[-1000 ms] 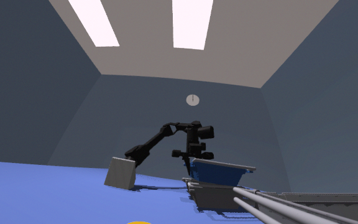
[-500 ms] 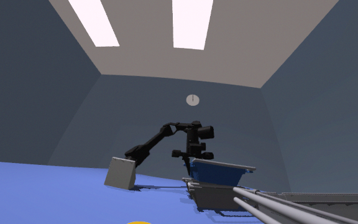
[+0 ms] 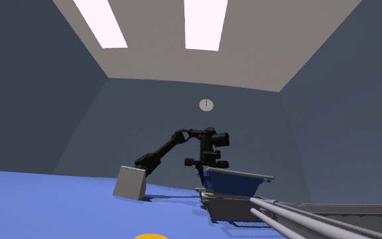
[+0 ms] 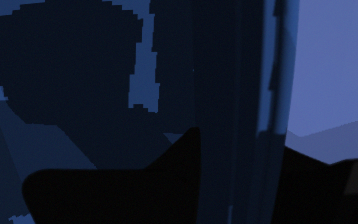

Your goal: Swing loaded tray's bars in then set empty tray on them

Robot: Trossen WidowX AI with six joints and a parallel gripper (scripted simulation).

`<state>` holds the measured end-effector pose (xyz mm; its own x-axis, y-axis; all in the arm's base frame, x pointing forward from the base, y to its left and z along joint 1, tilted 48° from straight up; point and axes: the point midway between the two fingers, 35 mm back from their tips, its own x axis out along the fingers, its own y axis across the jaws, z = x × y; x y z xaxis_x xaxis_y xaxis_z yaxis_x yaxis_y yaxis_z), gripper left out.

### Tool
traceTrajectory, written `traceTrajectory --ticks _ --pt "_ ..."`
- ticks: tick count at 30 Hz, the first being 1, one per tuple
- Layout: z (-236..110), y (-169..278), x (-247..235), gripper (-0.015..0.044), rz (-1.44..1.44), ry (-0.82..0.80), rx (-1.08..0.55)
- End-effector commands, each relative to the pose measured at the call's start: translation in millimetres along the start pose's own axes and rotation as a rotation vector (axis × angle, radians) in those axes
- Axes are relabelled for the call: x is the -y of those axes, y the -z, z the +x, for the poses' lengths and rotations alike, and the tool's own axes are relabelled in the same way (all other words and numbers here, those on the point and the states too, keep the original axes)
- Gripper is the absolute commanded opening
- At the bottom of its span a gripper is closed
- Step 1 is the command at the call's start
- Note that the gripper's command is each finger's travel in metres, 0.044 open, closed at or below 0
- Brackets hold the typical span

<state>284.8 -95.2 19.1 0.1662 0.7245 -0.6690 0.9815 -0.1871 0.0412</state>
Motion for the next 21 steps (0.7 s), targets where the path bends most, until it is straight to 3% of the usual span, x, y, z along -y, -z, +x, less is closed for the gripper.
traceTrajectory --ticks 1,21 --pt "6.1 3.0 4.6 0.0059 -0.003 0.034 0.002" --pt "6.1 3.0 4.6 0.0352 -0.003 0.034 0.002"
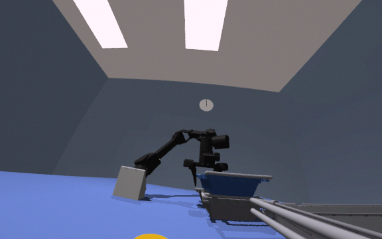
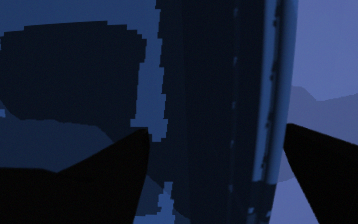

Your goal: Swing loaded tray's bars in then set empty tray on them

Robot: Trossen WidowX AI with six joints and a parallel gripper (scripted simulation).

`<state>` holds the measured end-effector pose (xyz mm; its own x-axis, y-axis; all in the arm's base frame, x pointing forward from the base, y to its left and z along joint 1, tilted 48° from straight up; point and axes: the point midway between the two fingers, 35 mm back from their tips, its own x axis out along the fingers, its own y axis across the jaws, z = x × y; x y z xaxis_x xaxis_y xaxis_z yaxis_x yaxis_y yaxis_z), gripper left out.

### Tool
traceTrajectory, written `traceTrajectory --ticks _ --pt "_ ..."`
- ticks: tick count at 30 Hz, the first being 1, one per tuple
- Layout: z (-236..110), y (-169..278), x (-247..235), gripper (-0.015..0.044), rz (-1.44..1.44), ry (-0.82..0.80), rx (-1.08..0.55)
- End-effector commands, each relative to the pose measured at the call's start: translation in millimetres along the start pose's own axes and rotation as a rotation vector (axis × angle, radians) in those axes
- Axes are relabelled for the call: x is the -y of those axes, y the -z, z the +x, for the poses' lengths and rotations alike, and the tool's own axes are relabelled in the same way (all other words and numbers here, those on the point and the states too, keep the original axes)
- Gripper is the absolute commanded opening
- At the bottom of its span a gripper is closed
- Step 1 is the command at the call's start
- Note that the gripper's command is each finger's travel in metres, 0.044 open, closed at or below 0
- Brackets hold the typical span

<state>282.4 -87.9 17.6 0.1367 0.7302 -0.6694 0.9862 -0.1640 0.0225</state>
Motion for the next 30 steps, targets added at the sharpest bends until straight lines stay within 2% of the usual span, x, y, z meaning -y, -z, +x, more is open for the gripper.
traceTrajectory --ticks 1,6,15,30 --pt "0.2 -0.5 0.8 0.0367 -0.001 0.004 0.002" --pt "0.2 -0.5 0.8 0.0440 -0.001 0.004 0.002" --pt "-5.8 -0.4 -1.1 0.0440 0.001 -0.002 0.002" --pt "-94.4 -0.7 -1.6 0.0440 0.011 -0.031 0.028"
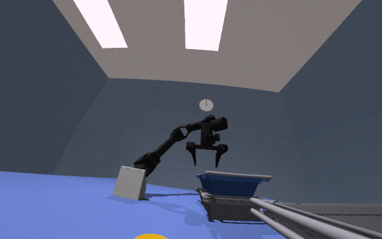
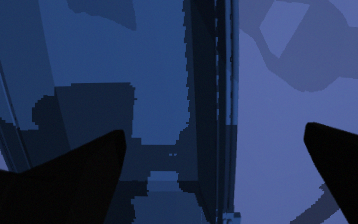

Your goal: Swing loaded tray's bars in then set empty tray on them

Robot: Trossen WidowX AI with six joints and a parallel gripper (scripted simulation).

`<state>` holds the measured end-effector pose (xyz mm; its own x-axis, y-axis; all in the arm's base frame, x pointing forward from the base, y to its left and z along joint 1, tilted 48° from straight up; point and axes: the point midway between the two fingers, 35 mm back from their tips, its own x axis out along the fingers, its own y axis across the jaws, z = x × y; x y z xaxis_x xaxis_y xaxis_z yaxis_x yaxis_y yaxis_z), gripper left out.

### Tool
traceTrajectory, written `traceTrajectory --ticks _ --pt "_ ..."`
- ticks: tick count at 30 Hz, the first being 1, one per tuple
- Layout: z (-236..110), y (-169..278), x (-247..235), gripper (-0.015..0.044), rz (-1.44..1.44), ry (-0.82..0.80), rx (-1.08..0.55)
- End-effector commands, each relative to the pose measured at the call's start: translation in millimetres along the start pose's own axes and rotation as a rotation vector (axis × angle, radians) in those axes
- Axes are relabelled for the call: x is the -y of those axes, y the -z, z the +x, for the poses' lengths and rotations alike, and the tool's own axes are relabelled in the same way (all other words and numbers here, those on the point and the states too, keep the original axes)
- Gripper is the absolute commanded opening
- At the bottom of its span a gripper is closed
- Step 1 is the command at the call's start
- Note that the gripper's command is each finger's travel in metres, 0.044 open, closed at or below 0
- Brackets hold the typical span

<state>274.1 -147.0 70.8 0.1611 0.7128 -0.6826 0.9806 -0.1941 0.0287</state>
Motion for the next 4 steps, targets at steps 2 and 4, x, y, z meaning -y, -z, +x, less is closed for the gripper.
traceTrajectory --ticks 2,4 --pt "-25.9 0.1 2.3 0.0440 -0.004 -0.008 0.012" --pt "-30.0 0.5 3.0 0.0440 -0.003 -0.009 0.012"
